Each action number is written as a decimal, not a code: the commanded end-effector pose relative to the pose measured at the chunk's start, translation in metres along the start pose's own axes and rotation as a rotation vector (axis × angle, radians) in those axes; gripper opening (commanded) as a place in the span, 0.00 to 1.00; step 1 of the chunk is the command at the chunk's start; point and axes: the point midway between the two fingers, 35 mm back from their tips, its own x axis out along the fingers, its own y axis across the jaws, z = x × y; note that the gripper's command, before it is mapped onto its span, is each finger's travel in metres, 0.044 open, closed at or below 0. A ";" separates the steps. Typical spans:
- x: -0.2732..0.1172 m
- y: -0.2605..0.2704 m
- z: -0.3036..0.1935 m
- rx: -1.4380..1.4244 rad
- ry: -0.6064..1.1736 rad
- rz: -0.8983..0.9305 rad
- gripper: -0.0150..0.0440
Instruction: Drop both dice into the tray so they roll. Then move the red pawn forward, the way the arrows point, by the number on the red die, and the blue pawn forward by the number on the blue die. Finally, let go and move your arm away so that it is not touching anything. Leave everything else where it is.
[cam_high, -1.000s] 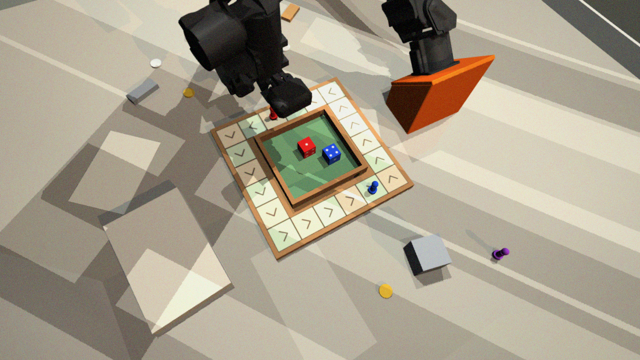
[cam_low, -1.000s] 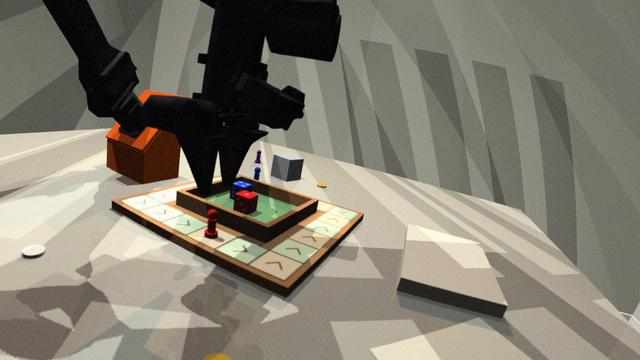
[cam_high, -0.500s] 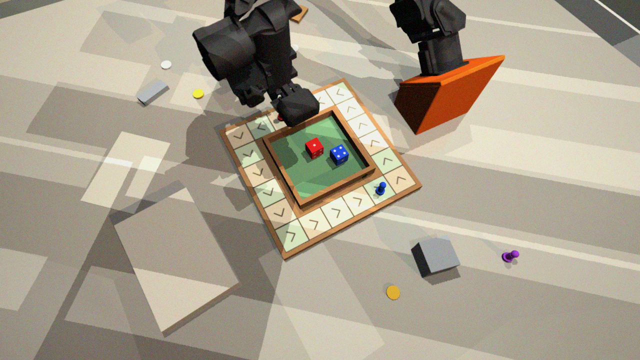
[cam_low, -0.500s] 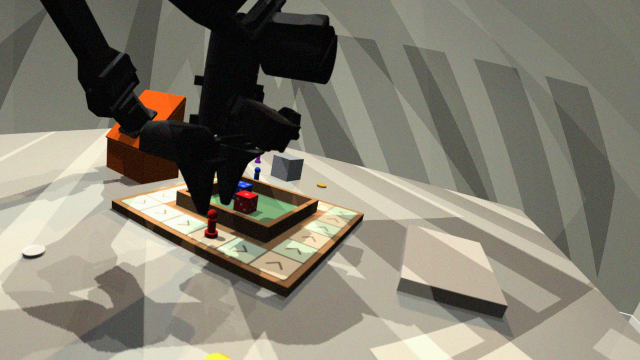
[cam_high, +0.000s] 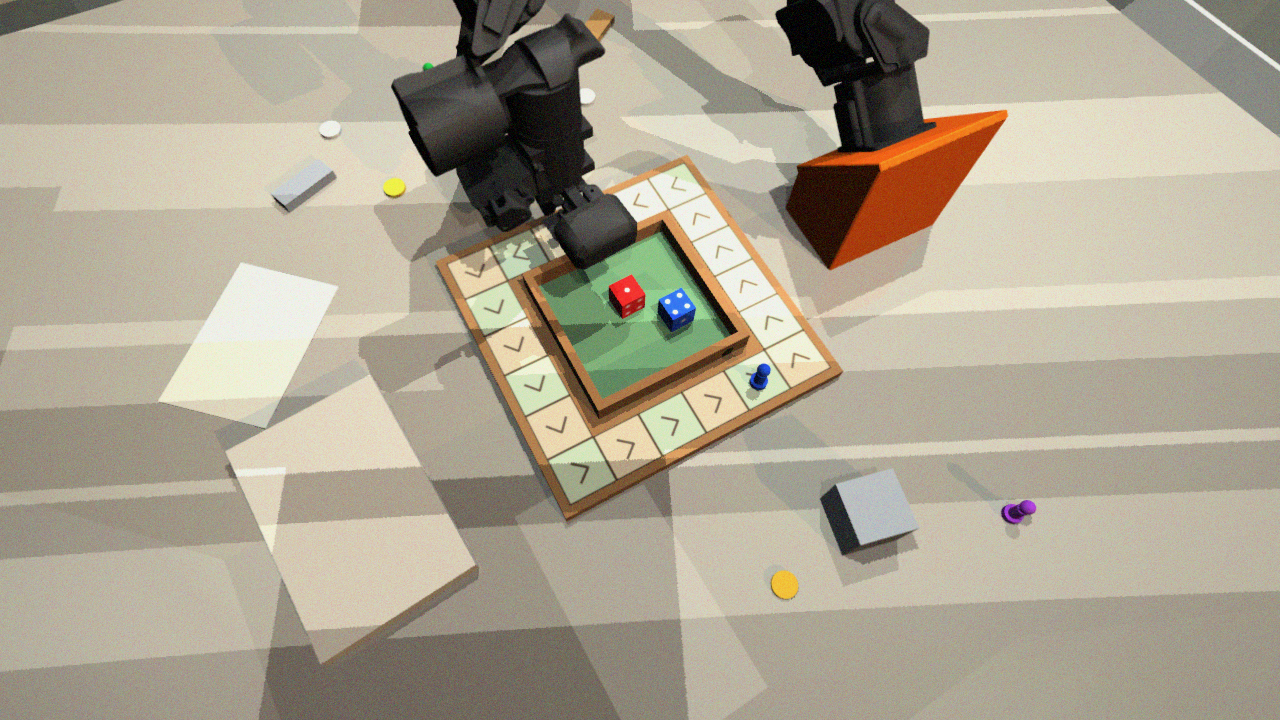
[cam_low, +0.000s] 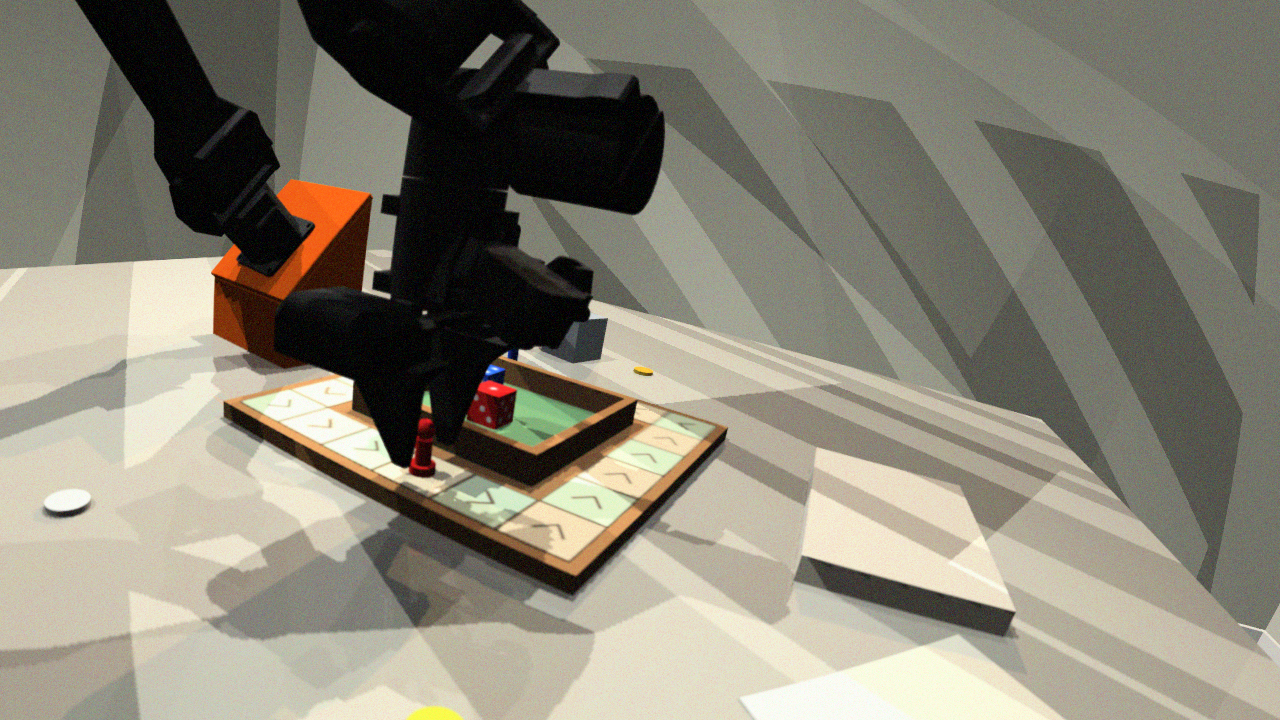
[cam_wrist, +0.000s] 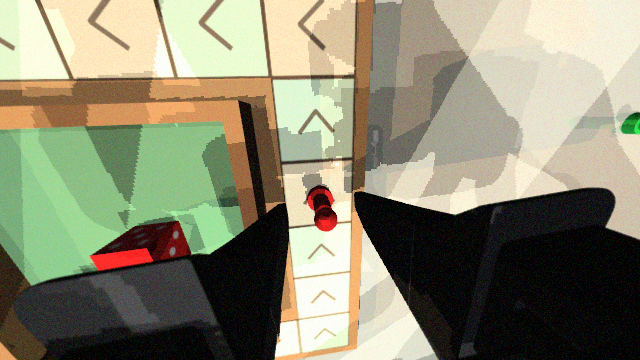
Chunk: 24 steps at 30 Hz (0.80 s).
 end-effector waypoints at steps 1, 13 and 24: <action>0.003 0.000 -0.001 -0.005 0.000 -0.004 0.55; 0.003 0.000 -0.001 -0.005 0.000 -0.004 0.25; -0.034 0.002 0.006 -0.006 -0.003 0.007 0.25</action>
